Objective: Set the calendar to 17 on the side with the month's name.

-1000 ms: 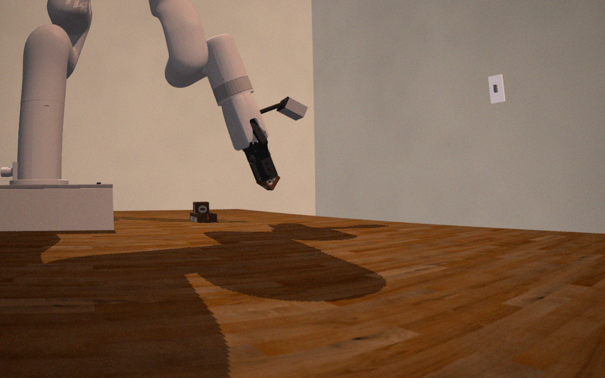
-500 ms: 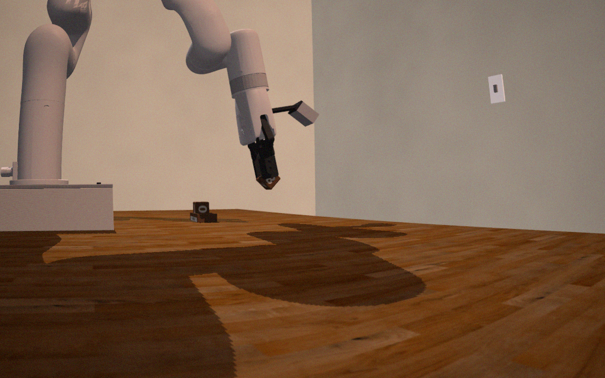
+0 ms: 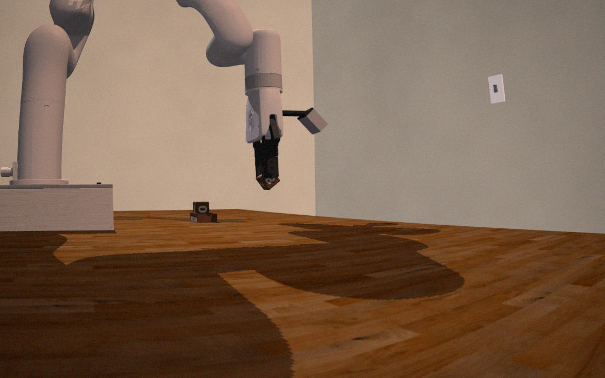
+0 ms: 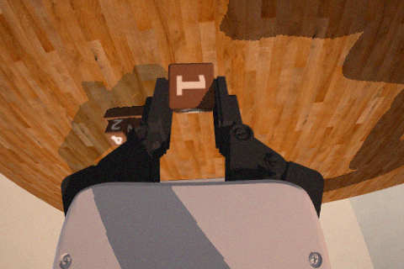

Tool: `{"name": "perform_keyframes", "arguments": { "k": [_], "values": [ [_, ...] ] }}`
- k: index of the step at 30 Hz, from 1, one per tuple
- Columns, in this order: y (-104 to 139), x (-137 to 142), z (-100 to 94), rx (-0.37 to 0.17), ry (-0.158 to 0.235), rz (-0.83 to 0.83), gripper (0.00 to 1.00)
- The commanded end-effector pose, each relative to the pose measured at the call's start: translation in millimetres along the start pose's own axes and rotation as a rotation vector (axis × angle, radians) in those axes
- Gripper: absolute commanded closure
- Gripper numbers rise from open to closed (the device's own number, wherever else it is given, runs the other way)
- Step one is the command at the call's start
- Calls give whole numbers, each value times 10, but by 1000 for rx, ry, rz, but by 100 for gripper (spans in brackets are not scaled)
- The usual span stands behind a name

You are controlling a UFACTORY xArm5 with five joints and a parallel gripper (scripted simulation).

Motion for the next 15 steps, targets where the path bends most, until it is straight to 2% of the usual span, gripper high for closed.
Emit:
{"name": "perform_keyframes", "arguments": {
  "k": [1,4,8,13,15],
  "values": [
    [-106,4,1,-71,-10,1,73],
    [-174,3,4,-128,-18,1,73],
    [-196,3,7,-146,-20,1,73],
    [-328,8,34,-256,-35,2,73],
    [-337,8,35,-264,-36,2,73]
  ]
}}
Point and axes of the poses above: the point where the finger pads meet when closed, its own z axis out along the fingers, its own x axis across the jaws, y = z × x, the point moved 10 cm from there along -z, back along the fingers, and after that the axes turned 8 degrees about -z, right-handed, at the moved point
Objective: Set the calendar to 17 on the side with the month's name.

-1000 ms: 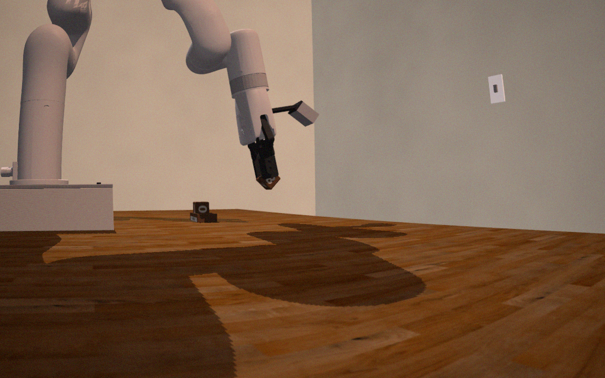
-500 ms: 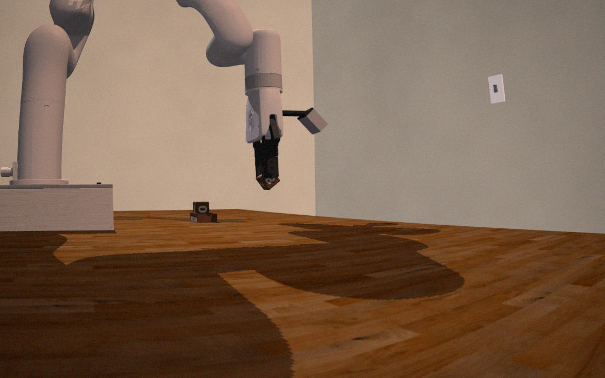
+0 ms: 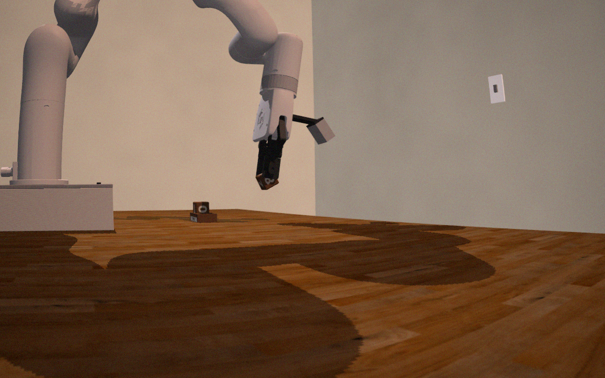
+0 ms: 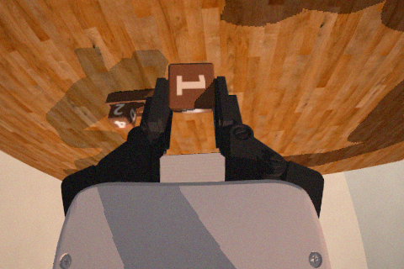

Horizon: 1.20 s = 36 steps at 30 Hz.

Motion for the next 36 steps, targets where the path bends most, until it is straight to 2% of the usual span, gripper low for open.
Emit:
{"name": "perform_keyframes", "arguments": {
  "k": [1,4,8,13,16,18,21,25,31,36],
  "values": [
    [-117,6,-10,-83,-11,1,73],
    [-133,10,-8,-95,-13,0,73],
    [-231,40,10,-183,-26,-3,73],
    [-270,44,18,-214,-30,-4,73],
    [-357,47,39,-281,-39,-6,73],
    [-357,47,39,-281,-39,-6,73],
    [-418,48,56,-336,-46,-7,73],
    [-435,50,61,-350,-48,-7,73],
    [-562,69,117,-465,-64,-7,73],
    [-569,70,121,-472,-65,-7,73]
  ]
}}
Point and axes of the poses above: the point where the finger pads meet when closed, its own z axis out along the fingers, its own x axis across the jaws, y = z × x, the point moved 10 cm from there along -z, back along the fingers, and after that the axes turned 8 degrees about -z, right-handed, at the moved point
